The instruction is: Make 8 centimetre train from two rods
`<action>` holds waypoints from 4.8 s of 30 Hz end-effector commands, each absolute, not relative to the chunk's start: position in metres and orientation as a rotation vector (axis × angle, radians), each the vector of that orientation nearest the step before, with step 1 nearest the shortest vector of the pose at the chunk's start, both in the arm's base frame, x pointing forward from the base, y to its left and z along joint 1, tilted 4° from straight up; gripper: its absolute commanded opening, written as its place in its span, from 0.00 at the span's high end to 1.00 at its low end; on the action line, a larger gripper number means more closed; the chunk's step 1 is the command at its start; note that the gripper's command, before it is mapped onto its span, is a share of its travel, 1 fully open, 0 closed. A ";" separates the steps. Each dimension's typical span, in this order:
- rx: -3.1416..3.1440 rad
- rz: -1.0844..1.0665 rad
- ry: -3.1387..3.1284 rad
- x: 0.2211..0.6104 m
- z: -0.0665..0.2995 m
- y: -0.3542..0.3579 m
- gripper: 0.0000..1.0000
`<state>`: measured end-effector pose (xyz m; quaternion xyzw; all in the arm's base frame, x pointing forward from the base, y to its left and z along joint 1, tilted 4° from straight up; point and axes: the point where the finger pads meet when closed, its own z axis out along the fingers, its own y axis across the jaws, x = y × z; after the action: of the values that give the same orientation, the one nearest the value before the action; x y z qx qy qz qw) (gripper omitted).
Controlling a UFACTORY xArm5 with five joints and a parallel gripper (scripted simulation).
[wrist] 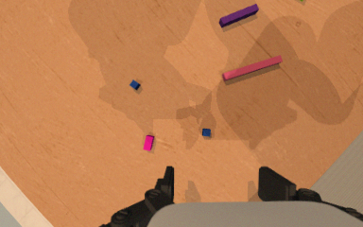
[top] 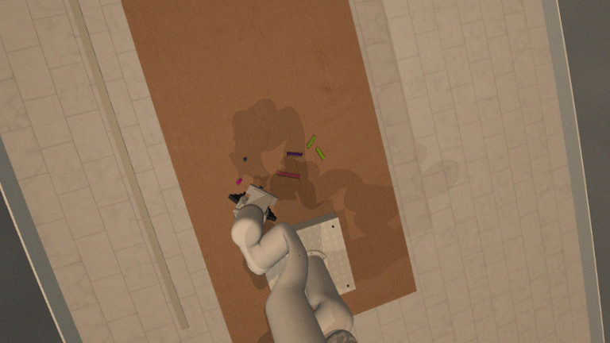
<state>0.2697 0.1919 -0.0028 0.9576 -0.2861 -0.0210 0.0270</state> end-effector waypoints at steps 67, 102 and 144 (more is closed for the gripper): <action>2.400 -0.065 -1.954 0.380 -0.004 0.056 0.00; 2.400 -0.065 -1.954 0.380 -0.004 0.056 0.00; 1.844 -0.045 -2.475 0.380 -0.004 0.056 0.00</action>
<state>0.3790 0.0561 -0.0051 0.6508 -0.7586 -0.0174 0.0276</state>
